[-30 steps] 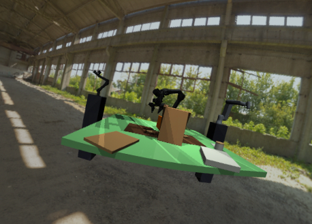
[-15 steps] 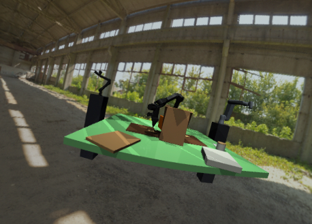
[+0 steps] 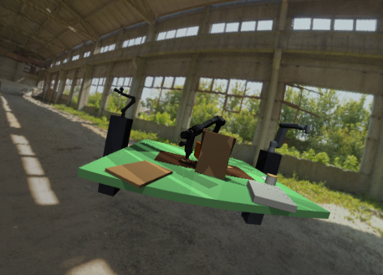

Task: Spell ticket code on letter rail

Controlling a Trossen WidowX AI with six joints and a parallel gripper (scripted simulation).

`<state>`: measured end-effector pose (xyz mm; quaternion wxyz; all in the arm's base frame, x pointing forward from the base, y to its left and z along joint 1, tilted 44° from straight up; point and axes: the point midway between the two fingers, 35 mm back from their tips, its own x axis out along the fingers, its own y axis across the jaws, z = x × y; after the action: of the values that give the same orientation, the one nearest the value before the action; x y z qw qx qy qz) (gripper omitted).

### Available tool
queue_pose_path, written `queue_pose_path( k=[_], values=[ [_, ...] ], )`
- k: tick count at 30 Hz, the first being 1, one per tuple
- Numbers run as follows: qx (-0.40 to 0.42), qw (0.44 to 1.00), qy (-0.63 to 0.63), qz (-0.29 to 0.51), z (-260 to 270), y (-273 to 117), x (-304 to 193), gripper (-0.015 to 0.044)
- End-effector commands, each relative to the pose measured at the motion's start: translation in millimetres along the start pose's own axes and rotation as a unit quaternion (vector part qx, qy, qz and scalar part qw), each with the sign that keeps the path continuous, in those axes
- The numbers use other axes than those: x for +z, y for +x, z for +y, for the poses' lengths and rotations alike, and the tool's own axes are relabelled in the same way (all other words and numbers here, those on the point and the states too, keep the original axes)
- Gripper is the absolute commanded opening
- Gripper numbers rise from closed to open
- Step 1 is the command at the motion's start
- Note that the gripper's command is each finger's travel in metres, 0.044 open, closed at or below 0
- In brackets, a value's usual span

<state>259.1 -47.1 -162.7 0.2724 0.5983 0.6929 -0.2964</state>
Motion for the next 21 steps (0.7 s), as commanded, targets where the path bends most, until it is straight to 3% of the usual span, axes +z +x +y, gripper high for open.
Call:
queue_pose_path(
  k=[1,21],
  values=[
    [0.003,1.0,0.004,0.001,-0.2,3.3,1.3,0.034],
    [0.003,1.0,0.004,0.001,-0.2,22.3,1.1,0.034]
  ],
)
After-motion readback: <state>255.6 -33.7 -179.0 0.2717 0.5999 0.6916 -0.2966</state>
